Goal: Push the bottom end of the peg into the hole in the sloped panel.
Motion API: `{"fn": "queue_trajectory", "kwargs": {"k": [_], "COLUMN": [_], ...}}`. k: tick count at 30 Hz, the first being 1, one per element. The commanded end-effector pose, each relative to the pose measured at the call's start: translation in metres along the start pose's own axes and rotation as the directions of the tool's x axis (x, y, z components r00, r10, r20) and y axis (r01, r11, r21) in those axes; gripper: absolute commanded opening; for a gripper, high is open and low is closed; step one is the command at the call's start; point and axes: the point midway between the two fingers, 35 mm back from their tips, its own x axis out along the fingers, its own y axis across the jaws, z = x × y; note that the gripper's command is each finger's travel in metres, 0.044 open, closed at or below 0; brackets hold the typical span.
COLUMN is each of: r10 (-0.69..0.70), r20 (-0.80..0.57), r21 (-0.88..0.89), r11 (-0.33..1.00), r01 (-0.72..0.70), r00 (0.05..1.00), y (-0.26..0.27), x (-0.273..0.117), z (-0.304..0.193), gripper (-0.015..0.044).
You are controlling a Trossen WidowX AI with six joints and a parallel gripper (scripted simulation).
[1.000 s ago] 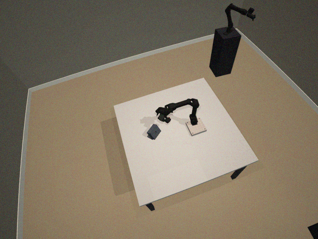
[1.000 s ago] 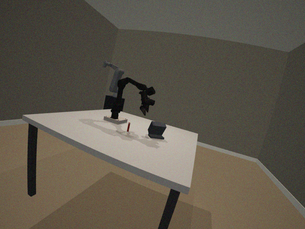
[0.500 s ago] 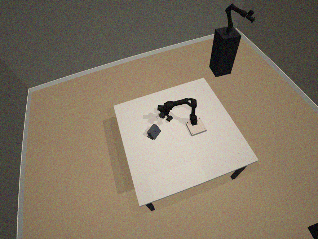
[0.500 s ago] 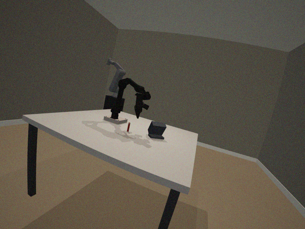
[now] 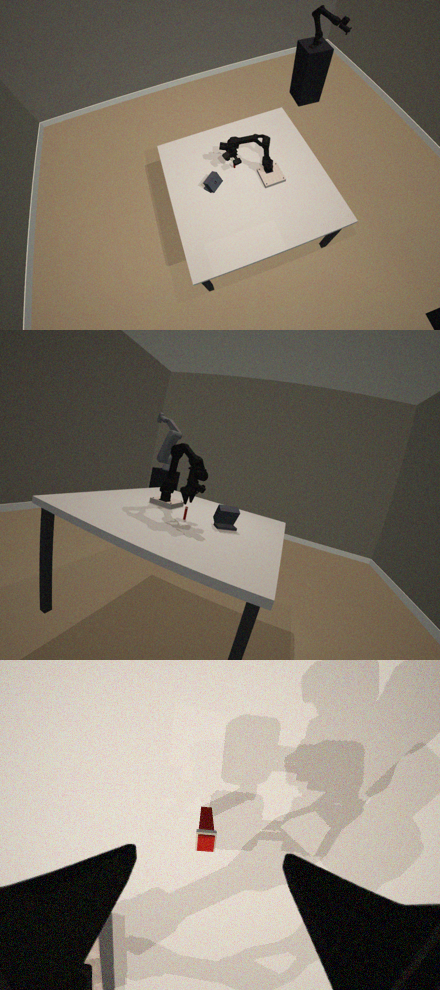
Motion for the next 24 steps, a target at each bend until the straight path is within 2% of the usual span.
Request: {"fn": "queue_trajectory", "kwargs": {"k": [1, 24], "r10": [0.023, 0.023], "r20": [-0.012, -0.012], "r21": [0.024, 0.024], "r11": [0.999, 0.999], "r01": [-0.022, -0.022], "r00": [1.0, 1.0], "y": [0.001, 0.002], "x": [0.003, 0.033], "z": [-0.004, -0.003], "gripper": [0.044, 0.044]}}
